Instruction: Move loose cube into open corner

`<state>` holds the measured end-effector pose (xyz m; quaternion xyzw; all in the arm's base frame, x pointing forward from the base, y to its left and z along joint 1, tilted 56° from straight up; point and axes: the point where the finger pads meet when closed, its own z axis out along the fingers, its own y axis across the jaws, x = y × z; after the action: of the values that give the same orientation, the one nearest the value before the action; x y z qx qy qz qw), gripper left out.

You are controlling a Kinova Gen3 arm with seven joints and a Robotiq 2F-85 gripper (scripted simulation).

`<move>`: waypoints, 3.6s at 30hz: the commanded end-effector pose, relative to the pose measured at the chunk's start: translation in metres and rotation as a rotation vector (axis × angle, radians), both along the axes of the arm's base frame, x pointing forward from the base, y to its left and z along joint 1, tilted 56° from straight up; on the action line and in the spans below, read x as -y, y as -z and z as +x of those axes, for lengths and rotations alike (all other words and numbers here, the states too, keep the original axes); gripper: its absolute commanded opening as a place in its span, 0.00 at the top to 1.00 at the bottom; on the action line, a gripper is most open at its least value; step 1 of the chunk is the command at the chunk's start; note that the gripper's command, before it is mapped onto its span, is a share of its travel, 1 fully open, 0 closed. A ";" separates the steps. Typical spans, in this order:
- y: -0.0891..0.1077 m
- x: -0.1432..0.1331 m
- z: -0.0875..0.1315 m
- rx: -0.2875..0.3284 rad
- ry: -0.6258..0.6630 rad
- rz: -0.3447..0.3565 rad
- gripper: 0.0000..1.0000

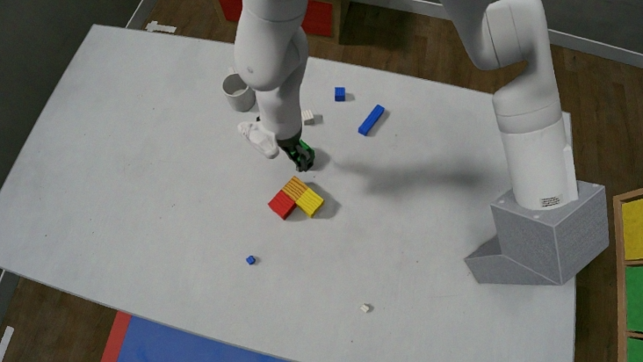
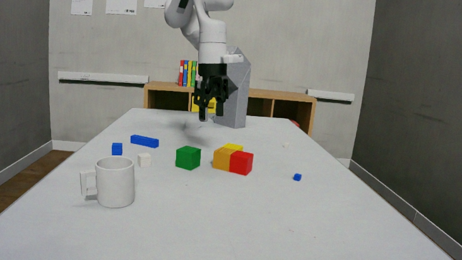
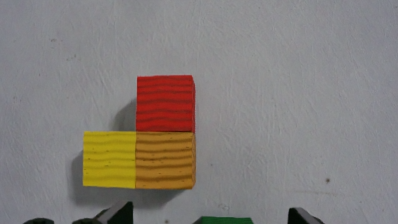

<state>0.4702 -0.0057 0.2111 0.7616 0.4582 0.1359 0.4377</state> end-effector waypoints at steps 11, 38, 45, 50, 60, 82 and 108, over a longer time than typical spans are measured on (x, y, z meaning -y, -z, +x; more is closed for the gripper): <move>-0.005 0.014 -0.001 -0.004 0.007 -0.019 0.00; -0.011 0.038 -0.005 -0.012 0.028 -0.044 0.00; -0.012 0.046 -0.008 -0.016 0.036 -0.052 0.00; -0.013 0.046 -0.007 -0.015 0.034 -0.052 0.00; -0.014 0.054 -0.010 -0.019 0.043 -0.061 0.00; -0.016 0.059 -0.011 -0.021 0.047 -0.067 0.00; -0.016 0.059 -0.011 -0.021 0.047 -0.067 0.00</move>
<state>0.4602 -0.0623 0.2256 0.7603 0.4477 0.1043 0.4590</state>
